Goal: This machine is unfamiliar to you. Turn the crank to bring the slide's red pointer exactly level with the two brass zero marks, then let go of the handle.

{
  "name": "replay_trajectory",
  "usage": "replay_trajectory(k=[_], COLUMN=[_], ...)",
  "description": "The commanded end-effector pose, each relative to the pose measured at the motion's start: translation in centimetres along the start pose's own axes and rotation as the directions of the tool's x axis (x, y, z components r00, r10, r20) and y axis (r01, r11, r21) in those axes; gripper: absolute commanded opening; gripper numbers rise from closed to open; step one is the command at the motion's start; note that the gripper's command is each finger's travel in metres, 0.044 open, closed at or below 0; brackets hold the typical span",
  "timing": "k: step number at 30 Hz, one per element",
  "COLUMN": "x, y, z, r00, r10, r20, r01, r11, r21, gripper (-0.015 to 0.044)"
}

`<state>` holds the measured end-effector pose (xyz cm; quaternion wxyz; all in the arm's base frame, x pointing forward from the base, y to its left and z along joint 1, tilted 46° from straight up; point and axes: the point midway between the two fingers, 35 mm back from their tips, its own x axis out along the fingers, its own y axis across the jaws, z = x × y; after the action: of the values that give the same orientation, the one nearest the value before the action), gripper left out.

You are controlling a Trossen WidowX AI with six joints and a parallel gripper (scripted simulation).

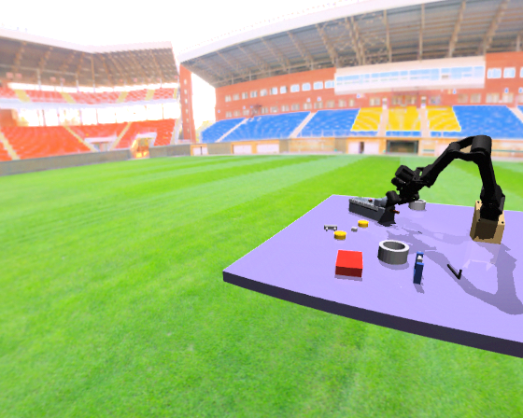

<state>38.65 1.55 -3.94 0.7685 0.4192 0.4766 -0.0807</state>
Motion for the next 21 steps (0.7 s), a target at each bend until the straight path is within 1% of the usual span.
replay_trajectory(k=[1, 9, 12, 21], x=[-1.8, -7.4, -7.4, -4.9], y=[0.2, -0.1, -0.2, -1.0], z=[2.3, 7.4, 7.7, 11.0], r00=[1.000, 1.000, 1.000, 0.996], r10=[0.002, -0.003, 0.000, 0.054], r20=[0.002, 0.006, 0.001, -0.067], r01=[-0.002, 0.003, 0.000, -0.061], r11=[1.000, 1.000, 1.000, 0.992], r21=[-0.003, 0.001, -0.007, -0.108], gripper=[0.0440, 0.0440, 0.0440, 0.0440])
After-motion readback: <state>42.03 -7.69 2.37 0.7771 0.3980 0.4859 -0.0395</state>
